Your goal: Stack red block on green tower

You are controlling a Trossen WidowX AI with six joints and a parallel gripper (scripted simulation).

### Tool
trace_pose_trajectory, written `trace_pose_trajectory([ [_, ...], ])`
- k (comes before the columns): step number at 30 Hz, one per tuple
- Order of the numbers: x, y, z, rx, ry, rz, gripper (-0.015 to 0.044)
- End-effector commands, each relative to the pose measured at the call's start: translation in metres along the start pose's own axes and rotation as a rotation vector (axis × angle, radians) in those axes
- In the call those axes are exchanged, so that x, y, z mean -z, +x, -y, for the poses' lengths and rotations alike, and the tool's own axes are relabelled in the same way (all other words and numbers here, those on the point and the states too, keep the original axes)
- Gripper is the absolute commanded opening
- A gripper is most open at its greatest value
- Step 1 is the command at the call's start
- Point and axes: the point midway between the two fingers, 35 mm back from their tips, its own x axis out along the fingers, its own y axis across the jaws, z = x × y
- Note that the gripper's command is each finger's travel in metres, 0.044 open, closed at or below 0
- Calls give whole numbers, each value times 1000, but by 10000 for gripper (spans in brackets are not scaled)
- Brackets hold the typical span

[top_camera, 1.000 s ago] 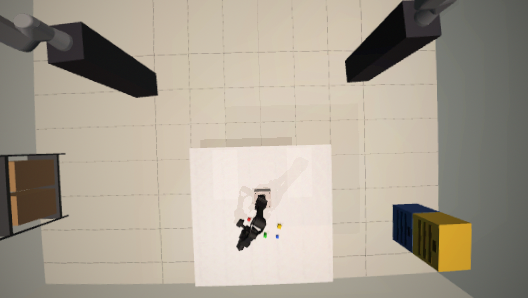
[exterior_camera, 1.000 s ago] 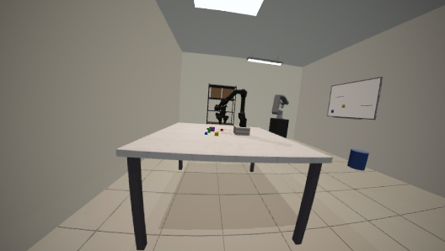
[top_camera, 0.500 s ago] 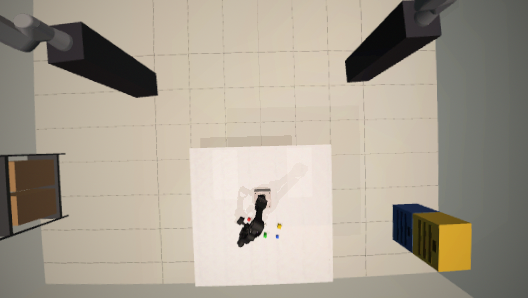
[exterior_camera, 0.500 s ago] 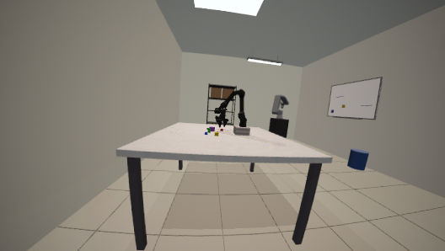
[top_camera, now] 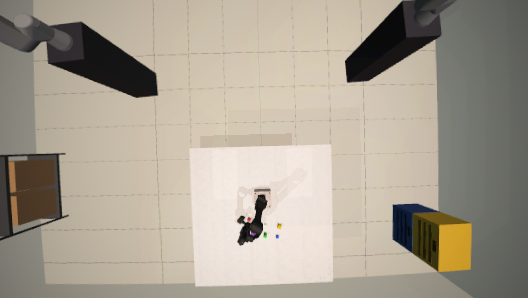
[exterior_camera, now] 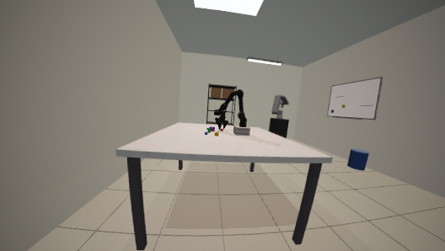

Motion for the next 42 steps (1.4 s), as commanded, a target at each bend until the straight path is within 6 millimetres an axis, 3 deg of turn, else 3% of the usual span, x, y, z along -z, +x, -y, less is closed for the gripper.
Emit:
trace_pose_trajectory([
  [1, 2, 8, -1, -4, 0, -4, 440],
  [19, 2, 11, -1, -4, 0, -4, 440],
  [33, 2, 11, -1, -4, 0, -4, 72],
  [42, 2, 9, -1, -4, 0, -4, 0],
])
